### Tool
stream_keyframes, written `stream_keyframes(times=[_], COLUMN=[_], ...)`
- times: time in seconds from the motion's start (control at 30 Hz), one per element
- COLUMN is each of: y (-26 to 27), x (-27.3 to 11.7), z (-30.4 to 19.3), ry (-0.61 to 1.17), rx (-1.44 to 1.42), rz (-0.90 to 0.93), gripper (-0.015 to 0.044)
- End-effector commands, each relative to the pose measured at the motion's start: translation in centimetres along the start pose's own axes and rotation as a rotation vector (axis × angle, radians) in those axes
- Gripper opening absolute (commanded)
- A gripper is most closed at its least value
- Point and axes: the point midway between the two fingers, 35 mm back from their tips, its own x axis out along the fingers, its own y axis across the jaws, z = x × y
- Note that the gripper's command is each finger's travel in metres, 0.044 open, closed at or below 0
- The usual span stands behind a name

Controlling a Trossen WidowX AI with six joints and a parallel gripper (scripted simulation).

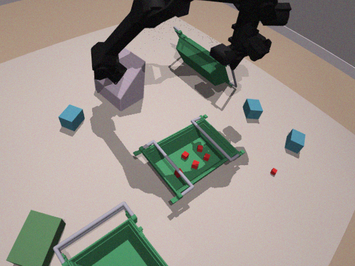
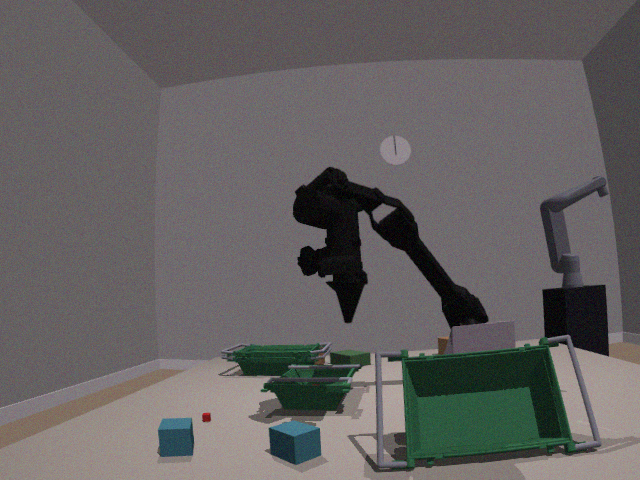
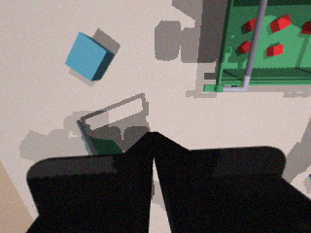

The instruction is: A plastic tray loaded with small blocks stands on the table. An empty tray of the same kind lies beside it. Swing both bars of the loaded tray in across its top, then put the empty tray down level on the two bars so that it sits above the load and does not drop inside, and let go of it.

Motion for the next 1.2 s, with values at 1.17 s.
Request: stream_keyframes(times=[1.17], y=[10.0], x=[4.8], z=[-20.9], ry=[-0.006], rx=[-0.048], rz=[-0.07], gripper=[0.0])
